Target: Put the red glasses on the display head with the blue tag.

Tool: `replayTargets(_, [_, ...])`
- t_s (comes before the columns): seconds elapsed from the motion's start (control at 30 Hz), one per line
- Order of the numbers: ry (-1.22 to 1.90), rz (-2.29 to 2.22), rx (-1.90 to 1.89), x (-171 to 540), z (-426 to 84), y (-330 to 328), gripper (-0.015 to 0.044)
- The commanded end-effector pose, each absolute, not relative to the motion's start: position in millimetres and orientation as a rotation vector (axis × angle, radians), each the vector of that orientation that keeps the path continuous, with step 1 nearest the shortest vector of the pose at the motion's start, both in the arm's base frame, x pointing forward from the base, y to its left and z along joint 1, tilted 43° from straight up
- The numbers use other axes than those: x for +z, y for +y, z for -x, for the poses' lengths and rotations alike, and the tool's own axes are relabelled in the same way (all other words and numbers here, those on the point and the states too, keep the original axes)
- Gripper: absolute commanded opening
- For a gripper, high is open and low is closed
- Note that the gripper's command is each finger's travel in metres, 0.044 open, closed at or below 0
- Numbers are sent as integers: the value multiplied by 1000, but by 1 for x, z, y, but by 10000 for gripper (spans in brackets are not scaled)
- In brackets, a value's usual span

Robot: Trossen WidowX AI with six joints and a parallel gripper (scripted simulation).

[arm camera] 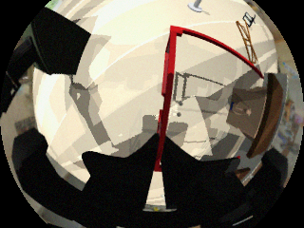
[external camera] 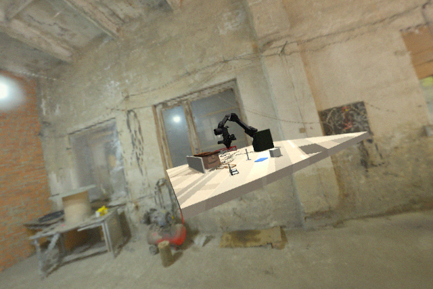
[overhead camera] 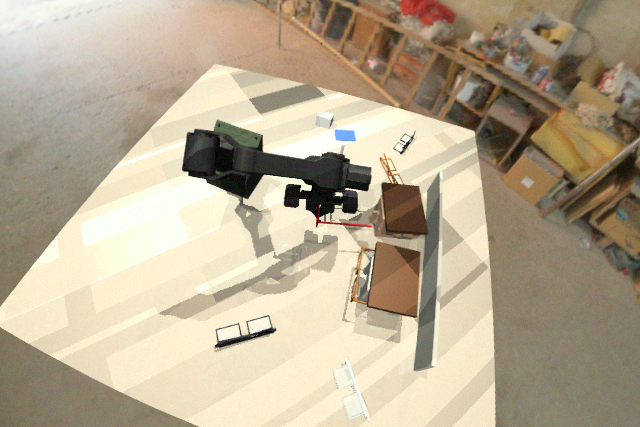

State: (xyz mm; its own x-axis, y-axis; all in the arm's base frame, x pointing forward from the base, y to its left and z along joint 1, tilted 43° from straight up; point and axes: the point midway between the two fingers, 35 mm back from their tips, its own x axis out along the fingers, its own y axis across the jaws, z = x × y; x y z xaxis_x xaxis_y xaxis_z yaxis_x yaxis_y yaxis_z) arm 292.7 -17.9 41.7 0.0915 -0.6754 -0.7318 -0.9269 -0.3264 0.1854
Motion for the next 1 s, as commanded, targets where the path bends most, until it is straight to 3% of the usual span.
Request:
replayTargets(0.0, [1594, 2056, 1093, 37, -291, -21, 0])
replayTargets(0.97, [1594, 2056, 1093, 26, -294, -24, 0])
